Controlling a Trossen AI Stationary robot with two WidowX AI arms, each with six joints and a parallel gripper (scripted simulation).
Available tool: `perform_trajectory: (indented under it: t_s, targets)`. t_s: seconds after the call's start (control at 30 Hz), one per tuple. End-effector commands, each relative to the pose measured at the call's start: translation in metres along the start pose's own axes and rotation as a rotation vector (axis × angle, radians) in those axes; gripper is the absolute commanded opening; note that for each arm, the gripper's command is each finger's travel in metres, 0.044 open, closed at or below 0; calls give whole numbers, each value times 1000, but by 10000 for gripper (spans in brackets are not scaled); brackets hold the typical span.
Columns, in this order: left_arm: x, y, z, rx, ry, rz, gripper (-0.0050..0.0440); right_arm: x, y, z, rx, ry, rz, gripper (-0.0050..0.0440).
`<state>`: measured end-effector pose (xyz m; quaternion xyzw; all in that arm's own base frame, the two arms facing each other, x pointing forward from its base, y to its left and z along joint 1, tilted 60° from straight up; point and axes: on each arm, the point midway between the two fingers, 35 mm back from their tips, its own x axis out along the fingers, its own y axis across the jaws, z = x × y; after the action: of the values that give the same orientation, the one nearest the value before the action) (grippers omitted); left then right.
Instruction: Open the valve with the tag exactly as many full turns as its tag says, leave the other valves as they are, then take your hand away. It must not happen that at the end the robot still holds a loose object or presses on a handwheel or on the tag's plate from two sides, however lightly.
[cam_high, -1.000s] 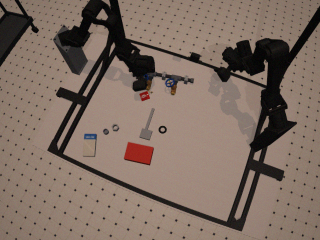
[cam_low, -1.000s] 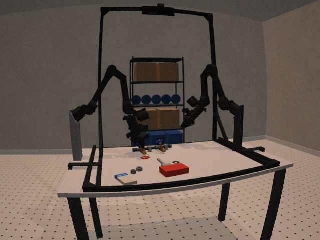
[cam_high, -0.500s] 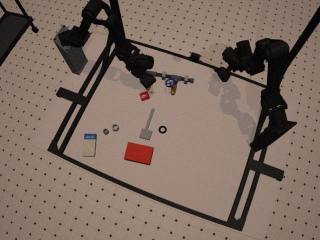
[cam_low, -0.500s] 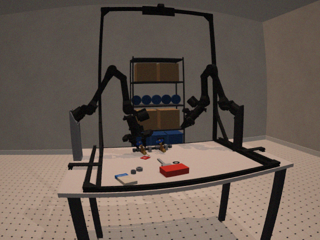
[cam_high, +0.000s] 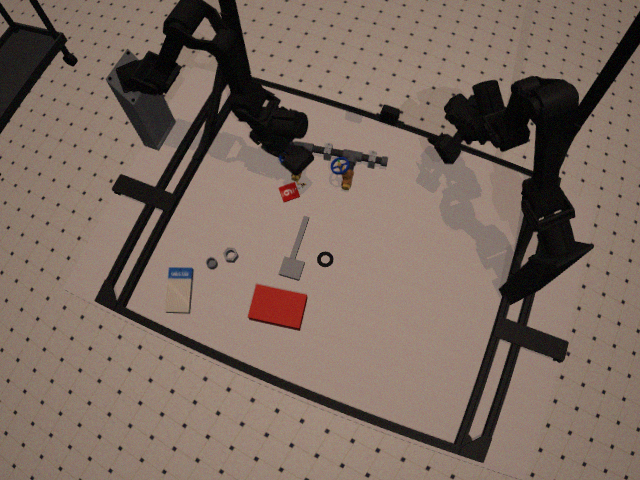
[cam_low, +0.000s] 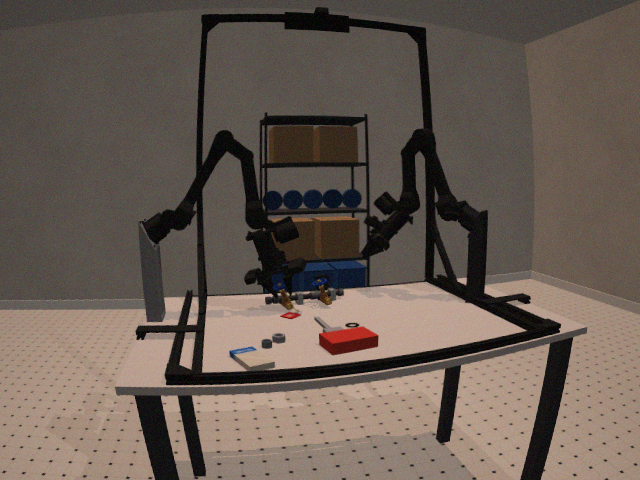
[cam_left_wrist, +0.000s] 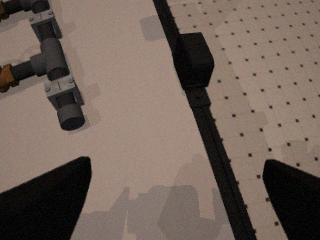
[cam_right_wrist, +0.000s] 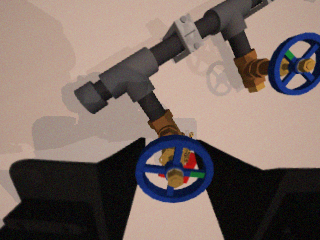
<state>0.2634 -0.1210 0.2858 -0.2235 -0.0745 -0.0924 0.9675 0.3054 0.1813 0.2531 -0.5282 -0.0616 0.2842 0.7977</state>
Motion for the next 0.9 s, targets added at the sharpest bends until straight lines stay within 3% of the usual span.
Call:
perform_trajectory:
  t_s: [0.0, 0.23, 0.87]
  targets:
    - [0, 0, 0, 0, 0, 0, 400, 0, 0, 0, 3, 0, 0, 240]
    - [0, 0, 0, 0, 0, 0, 400, 0, 0, 0, 3, 0, 0, 400]
    - [0, 0, 0, 0, 0, 0, 400, 0, 0, 0, 917, 1, 0, 400]
